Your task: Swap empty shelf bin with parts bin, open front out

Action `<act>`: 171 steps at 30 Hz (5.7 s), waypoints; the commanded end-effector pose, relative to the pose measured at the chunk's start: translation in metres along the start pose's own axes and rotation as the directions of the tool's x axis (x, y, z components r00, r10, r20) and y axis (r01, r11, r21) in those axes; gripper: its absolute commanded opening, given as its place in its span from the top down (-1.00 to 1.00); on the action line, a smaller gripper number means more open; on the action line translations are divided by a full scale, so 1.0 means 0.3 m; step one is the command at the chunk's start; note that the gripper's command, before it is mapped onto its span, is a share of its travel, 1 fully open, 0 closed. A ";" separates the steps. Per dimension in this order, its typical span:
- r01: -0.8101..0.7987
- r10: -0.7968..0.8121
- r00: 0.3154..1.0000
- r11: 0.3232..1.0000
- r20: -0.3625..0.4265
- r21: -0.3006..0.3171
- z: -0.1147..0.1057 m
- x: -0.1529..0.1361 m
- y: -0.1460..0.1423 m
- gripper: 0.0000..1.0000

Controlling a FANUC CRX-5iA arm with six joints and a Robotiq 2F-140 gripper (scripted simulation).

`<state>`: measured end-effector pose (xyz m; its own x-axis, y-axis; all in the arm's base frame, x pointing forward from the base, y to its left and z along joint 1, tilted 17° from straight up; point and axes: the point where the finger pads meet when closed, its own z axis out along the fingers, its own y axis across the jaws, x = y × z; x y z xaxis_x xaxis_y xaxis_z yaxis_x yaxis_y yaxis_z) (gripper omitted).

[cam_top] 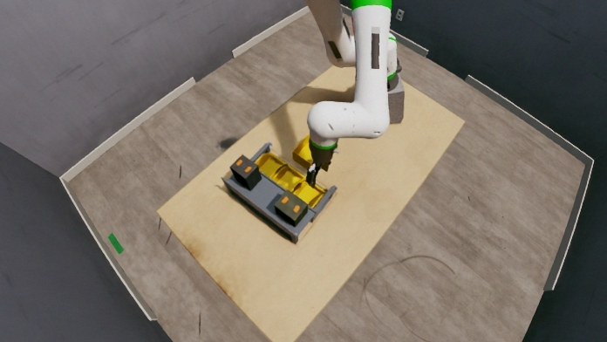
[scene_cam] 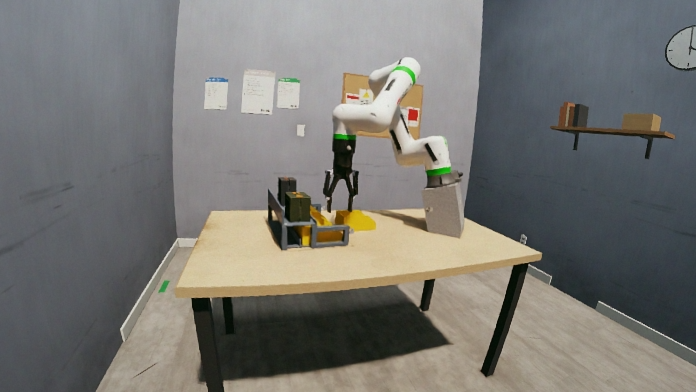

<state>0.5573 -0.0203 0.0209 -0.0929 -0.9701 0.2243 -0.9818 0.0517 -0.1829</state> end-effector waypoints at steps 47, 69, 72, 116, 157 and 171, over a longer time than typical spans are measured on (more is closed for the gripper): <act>0.000 0.000 1.000 1.000 0.000 0.002 0.060 0.000 -0.003 -0.23; 0.000 0.000 1.000 1.000 0.000 0.002 0.189 0.000 -0.004 -0.23; 0.000 0.000 1.000 1.000 0.000 0.002 0.202 0.000 -0.004 -0.23; 0.000 0.000 1.000 1.000 0.000 0.002 0.224 -0.001 -0.007 -0.23; 0.000 0.000 1.000 1.000 0.000 0.002 0.251 -0.001 -0.007 -0.23; 0.000 0.000 1.000 1.000 0.000 0.002 0.275 -0.001 -0.007 -0.23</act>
<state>0.5722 -0.0398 -0.0576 -0.0928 -0.9701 0.2242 -0.9818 0.0517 -0.1827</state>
